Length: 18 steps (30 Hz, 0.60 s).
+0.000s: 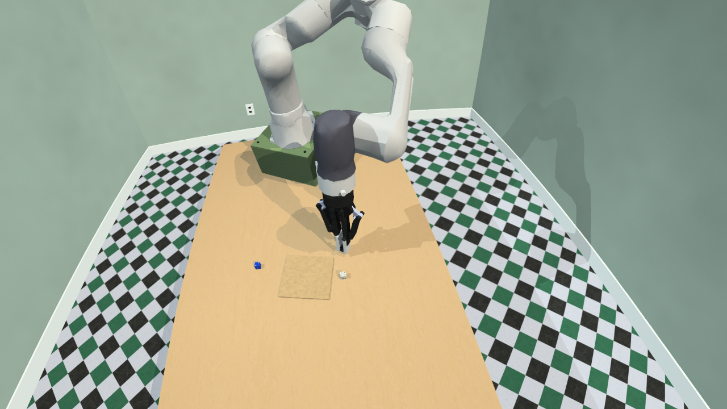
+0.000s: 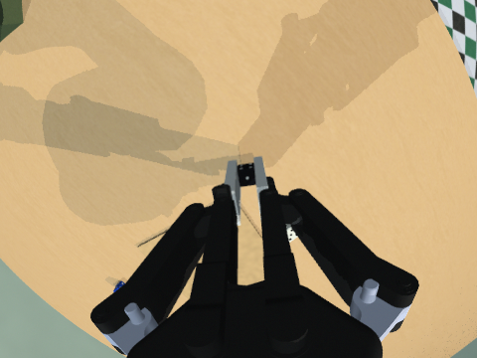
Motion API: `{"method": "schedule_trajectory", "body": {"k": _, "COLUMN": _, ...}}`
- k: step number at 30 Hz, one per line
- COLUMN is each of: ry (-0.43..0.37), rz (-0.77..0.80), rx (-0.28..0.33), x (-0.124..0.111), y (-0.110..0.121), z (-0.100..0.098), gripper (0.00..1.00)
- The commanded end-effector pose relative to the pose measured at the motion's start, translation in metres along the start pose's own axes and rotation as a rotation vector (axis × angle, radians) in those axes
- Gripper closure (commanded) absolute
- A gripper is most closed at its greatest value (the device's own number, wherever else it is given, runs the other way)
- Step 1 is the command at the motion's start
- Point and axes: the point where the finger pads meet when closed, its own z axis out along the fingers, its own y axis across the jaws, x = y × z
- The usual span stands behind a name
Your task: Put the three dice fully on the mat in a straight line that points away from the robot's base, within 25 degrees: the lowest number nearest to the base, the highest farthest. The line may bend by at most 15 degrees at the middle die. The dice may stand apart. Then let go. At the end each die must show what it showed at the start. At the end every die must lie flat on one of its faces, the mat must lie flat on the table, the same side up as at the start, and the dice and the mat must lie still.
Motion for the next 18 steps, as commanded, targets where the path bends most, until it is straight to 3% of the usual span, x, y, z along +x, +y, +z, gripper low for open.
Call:
{"method": "schedule_trajectory", "body": {"k": 1, "ry": 0.005, "rz": 0.003, "rx": 0.002, "x": 0.002, "y": 0.001, "z": -0.02, "gripper": 0.93}}
{"method": "schedule_trajectory", "body": {"k": 7, "ry": 0.005, "rz": 0.003, "rx": 0.002, "x": 0.002, "y": 0.001, "z": -0.064, "gripper": 0.93}}
{"method": "schedule_trajectory", "body": {"k": 14, "ry": 0.005, "rz": 0.003, "rx": 0.002, "x": 0.002, "y": 0.001, "z": -0.084, "gripper": 0.93}}
{"method": "schedule_trajectory", "body": {"k": 18, "ry": 0.005, "rz": 0.003, "rx": 0.002, "x": 0.002, "y": 0.001, "z": -0.086, "gripper": 0.93}}
